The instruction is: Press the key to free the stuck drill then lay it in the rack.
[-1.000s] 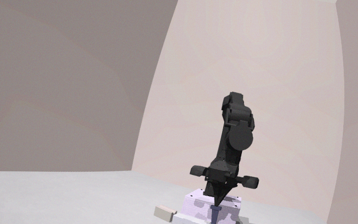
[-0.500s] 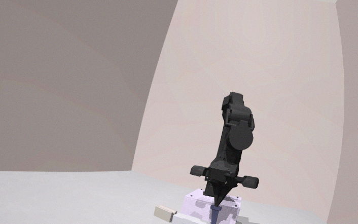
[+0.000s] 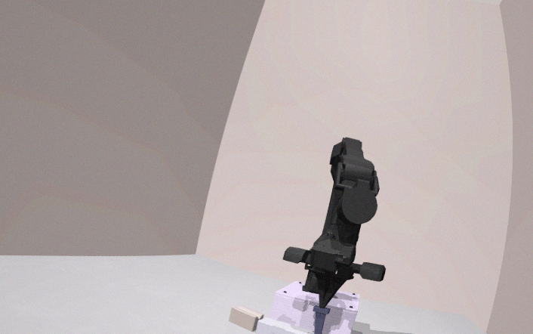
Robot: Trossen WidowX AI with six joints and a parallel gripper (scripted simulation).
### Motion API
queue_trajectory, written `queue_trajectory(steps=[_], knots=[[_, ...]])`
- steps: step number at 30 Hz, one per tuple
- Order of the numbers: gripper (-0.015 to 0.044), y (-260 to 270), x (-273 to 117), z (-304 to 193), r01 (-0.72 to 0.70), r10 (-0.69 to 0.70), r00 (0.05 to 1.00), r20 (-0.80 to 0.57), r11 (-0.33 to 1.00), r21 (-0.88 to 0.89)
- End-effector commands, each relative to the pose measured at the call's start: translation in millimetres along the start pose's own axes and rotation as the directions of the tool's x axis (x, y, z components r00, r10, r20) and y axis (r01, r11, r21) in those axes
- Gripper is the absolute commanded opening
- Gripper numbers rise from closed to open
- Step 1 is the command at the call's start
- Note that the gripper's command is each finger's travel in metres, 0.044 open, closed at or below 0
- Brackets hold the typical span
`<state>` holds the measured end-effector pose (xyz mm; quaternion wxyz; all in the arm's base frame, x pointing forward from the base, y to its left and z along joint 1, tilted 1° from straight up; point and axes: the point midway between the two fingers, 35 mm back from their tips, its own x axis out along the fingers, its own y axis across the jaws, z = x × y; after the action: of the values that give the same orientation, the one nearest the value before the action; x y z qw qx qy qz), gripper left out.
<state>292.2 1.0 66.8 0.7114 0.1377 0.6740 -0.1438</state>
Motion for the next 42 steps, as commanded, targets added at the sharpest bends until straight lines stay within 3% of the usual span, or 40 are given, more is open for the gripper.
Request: queue_trajectory(steps=[1,42], knots=[[0.0000,6.8,23.0,-6.2,-0.006,0.005,0.999,-0.049,1.000,-0.010],[0.0000,8.9,27.3,-4.4,-0.006,0.006,0.999,-0.048,1.000,-0.010]])
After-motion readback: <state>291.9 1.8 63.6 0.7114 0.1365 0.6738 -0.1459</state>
